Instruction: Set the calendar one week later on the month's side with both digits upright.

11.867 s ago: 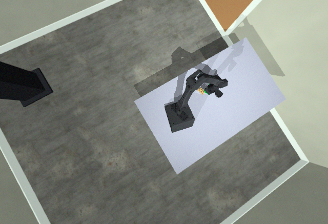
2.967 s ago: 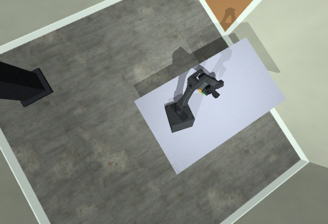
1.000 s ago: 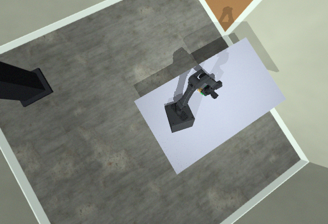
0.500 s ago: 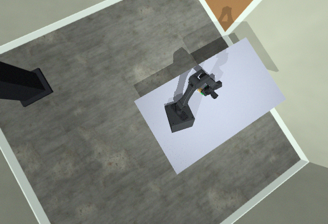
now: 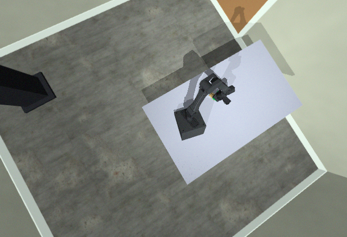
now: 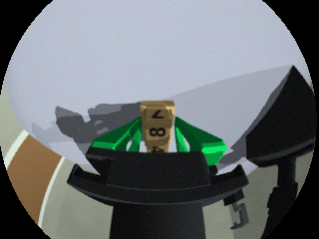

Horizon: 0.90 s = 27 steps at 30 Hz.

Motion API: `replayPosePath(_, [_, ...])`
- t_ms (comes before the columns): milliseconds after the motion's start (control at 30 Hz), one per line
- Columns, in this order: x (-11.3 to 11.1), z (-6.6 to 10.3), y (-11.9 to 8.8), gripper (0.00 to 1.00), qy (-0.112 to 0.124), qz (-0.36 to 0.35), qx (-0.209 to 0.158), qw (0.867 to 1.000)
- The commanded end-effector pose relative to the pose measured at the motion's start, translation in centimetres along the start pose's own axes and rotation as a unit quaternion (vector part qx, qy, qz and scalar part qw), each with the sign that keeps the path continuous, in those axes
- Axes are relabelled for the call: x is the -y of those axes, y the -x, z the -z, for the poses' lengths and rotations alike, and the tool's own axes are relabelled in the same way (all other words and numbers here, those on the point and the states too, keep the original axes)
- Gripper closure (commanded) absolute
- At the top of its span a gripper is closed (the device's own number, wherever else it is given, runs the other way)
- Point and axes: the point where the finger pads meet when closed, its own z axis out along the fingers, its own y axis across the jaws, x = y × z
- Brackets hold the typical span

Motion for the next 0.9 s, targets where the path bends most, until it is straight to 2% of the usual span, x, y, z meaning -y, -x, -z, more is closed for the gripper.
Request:
replayPosePath(0, [-0.39,0.08,0.76,0.55,0.006,-0.004,0.009,1.000])
replayPosePath(467, [-0.39,0.08,0.76,0.55,0.006,-0.004,0.009,1.000])
replayPosePath(500, [-0.39,0.08,0.76,0.74,0.006,-0.004,0.009,1.000])
replayPosePath(867, [-0.38,0.08,0.76,0.74,0.006,-0.004,0.009,1.000])
